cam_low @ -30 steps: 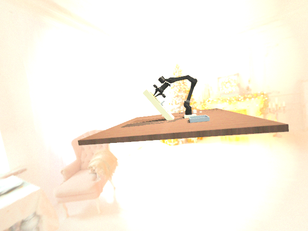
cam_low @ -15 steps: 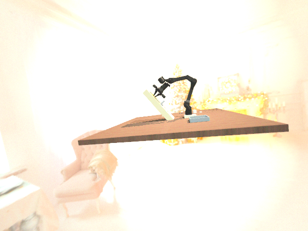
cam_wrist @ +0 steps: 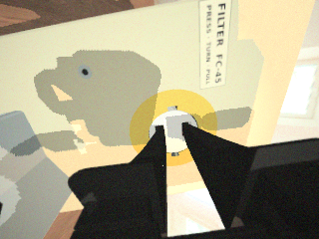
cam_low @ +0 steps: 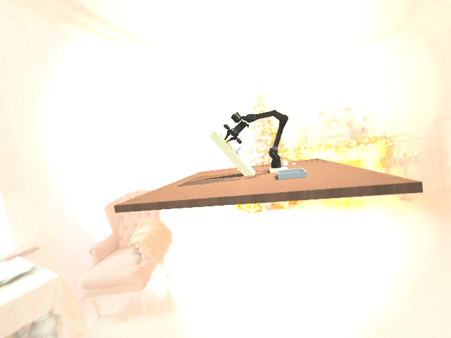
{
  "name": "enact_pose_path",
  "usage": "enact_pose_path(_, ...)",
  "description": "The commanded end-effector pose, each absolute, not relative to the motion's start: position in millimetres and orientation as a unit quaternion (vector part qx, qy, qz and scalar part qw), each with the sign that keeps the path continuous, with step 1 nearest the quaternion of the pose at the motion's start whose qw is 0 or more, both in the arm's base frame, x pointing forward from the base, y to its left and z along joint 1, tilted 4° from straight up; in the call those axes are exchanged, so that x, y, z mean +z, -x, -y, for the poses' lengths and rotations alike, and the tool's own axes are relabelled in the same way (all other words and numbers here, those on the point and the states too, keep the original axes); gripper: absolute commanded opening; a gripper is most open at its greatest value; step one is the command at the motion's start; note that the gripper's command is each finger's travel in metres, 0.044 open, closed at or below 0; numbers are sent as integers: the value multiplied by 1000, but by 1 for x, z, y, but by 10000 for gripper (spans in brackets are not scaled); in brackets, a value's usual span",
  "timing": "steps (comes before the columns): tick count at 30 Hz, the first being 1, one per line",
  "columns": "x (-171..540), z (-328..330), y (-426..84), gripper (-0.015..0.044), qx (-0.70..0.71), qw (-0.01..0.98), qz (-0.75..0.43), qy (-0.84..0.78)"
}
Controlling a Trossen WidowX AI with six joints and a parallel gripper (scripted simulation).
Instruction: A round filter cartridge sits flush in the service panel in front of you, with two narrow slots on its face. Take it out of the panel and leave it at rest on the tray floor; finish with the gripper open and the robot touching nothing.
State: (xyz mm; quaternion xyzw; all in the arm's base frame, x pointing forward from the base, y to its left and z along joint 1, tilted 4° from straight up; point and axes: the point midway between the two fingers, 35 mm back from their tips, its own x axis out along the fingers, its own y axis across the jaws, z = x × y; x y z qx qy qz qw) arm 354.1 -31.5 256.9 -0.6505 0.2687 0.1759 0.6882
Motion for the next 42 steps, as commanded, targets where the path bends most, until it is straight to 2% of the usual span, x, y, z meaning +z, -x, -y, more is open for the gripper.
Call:
enact_pose_path(1,254,32,-358,90,178,687,-268,651)
enact_pose_path(23,252,32,-361,90,178,687,-268,651)
enact_pose_path(32,256,32,-355,30,176,688,-268,651)
enact_pose_path(33,256,32,-355,4,176,688,-268,651)
enact_pose_path(42,252,32,-360,0,153,742,-283,589)
